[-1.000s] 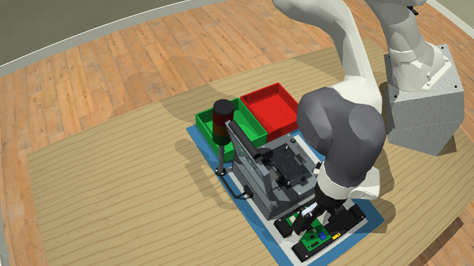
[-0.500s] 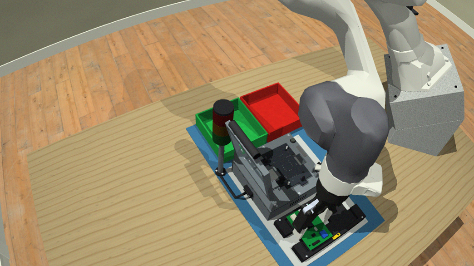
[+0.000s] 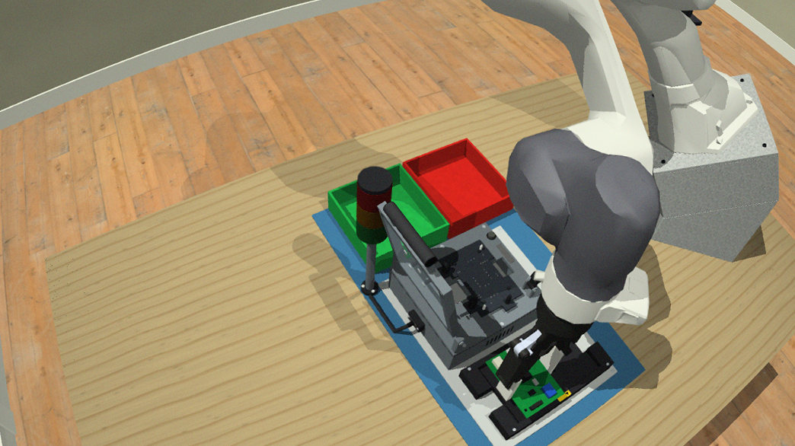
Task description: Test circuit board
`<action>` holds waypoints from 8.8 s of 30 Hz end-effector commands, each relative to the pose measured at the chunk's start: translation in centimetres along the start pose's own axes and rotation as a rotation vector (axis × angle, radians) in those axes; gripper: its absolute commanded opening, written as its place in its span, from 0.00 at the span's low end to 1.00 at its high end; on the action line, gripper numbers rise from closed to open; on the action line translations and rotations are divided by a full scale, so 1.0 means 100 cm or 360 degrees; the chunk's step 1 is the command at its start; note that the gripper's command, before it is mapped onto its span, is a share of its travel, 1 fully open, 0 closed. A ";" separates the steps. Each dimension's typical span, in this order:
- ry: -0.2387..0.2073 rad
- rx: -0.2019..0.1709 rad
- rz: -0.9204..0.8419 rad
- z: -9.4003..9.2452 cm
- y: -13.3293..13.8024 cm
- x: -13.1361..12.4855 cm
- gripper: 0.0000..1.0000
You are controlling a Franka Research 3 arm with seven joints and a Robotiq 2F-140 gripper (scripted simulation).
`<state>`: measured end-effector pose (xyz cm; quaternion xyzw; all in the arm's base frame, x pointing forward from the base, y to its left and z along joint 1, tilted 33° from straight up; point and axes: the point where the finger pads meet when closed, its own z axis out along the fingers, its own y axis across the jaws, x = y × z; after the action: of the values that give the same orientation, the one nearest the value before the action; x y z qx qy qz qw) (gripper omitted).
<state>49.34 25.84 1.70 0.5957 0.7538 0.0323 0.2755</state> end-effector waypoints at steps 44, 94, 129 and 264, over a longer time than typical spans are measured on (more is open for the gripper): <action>-0.0019 0.0001 -0.0009 -0.059 0.002 -0.005 0.46; -0.0019 -0.0005 0.0998 -0.059 0.002 -0.005 0.46; -0.0017 -0.0011 0.1899 -0.059 0.002 -0.005 0.46; -0.0001 -0.0030 0.4966 -0.059 0.002 -0.005 0.46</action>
<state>46.95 26.98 6.95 0.7708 -0.5708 0.2822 -0.0178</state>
